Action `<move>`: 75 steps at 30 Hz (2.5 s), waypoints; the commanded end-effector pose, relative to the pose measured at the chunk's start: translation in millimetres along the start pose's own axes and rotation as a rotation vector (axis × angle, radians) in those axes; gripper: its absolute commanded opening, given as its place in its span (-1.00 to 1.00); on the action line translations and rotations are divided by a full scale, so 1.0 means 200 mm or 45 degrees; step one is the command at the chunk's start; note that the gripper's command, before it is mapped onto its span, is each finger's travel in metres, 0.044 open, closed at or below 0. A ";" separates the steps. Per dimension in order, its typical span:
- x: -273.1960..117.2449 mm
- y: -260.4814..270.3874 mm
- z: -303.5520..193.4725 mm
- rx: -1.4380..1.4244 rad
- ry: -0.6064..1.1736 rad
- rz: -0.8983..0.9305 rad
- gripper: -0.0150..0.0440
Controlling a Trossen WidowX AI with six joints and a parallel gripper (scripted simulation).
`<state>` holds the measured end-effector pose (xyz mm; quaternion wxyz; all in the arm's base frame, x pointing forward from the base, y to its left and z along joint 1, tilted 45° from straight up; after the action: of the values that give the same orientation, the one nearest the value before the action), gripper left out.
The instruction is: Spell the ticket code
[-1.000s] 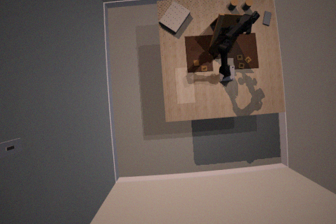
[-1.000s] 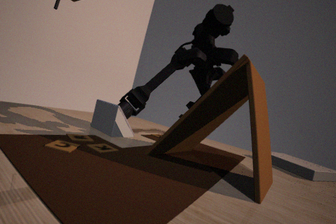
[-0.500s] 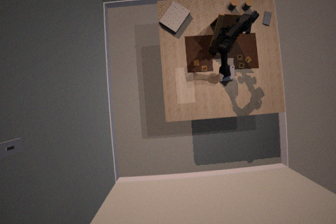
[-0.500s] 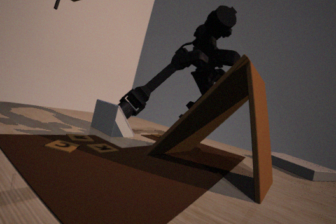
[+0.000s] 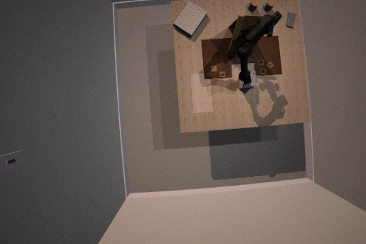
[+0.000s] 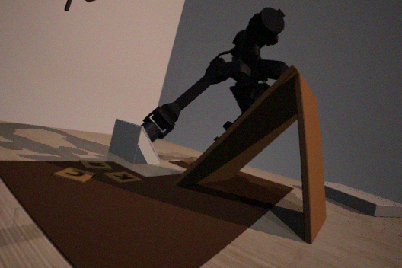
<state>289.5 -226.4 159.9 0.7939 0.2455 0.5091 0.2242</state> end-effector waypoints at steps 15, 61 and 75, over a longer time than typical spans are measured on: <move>0.01 0.03 0.00 0.010 0.000 0.006 -0.49; -0.10 0.08 -0.08 0.012 0.001 0.006 -0.49; -0.50 0.37 -0.39 -0.932 -0.374 -0.330 0.40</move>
<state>209.8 -227.8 225.0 0.8863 0.0632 0.3837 0.2513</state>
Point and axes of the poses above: the point midway between the two fingers, 35 mm back from their tips, its own x axis out along the fingers, its own y axis across the jaws, z = x × y, the point moved 7 cm from there along -x, back along the fingers, and after that the axes turned 15 degrees about -x, right-handed, at the moved point
